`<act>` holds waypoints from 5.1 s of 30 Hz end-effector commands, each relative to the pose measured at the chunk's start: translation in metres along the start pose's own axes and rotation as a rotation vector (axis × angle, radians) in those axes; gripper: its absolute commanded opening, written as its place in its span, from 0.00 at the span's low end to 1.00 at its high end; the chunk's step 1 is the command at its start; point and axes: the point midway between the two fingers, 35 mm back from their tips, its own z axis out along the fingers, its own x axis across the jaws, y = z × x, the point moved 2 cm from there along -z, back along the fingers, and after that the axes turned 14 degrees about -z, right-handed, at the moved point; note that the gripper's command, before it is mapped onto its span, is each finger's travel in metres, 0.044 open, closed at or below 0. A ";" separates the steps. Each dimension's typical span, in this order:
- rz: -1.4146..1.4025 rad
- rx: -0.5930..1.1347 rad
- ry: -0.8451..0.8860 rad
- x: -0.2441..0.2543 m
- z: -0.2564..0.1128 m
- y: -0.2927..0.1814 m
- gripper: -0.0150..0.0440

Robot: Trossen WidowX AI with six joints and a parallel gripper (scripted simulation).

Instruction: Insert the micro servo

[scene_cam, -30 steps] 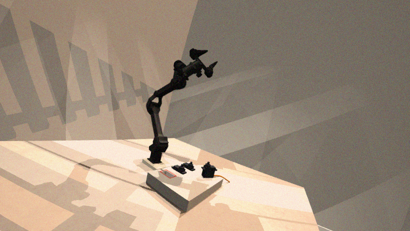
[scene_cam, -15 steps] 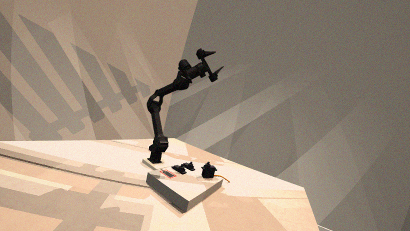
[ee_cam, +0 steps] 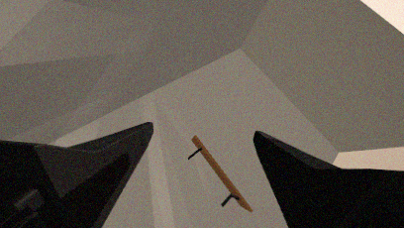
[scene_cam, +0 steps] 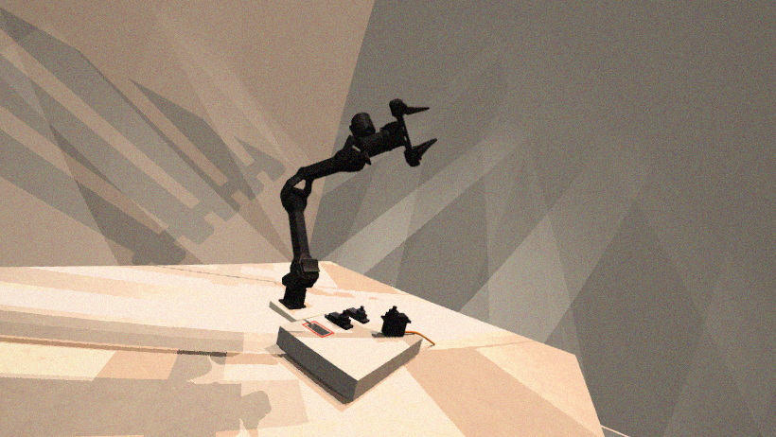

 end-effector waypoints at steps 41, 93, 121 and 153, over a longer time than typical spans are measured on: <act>1.300 0.703 0.254 0.161 0.012 -0.104 1.00; 2.071 2.149 -0.591 0.331 -0.093 -0.138 1.00; 1.559 2.560 -1.718 0.364 -0.163 -0.126 1.00; 1.559 2.560 -1.718 0.400 -0.189 -0.136 1.00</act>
